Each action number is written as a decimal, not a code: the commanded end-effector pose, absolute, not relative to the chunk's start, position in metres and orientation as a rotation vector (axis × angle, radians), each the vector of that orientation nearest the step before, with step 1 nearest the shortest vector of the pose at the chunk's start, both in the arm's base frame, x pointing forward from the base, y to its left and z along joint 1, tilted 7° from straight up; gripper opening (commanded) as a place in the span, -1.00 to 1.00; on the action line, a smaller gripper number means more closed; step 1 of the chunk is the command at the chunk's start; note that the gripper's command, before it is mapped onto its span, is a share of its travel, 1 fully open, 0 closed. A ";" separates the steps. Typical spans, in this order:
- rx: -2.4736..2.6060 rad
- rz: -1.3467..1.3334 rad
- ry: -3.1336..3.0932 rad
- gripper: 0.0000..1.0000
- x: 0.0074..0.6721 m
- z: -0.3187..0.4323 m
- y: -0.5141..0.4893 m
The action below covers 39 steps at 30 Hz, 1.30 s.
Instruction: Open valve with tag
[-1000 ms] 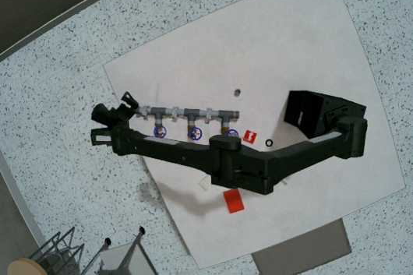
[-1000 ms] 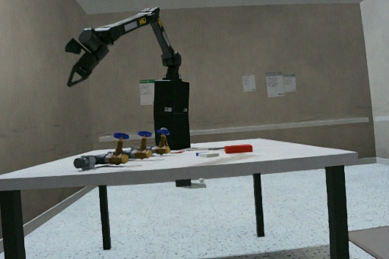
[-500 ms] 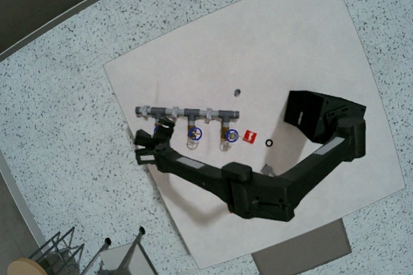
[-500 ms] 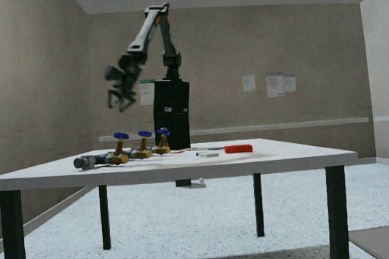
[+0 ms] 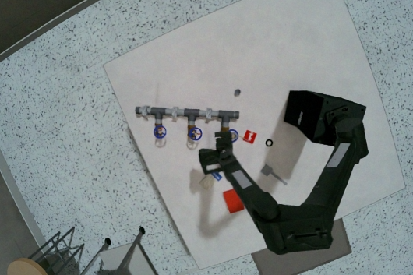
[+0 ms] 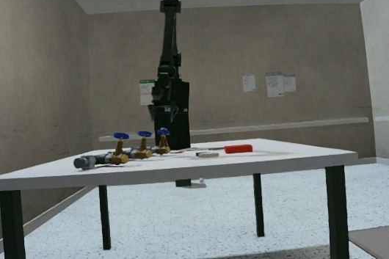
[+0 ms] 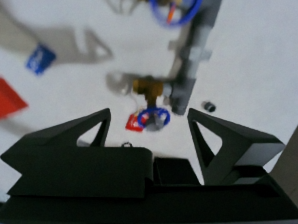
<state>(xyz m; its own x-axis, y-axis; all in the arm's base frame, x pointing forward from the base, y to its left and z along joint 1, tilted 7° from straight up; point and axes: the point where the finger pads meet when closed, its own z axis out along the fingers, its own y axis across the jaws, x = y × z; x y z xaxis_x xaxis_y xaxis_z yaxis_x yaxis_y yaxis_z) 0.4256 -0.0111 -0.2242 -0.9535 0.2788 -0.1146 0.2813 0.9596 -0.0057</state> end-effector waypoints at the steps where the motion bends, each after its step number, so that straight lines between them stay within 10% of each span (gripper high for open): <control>1: 0.163 0.031 2.978 1.00 0.396 -0.204 0.014; 39: -0.073 0.172 3.034 1.00 0.300 -0.196 0.045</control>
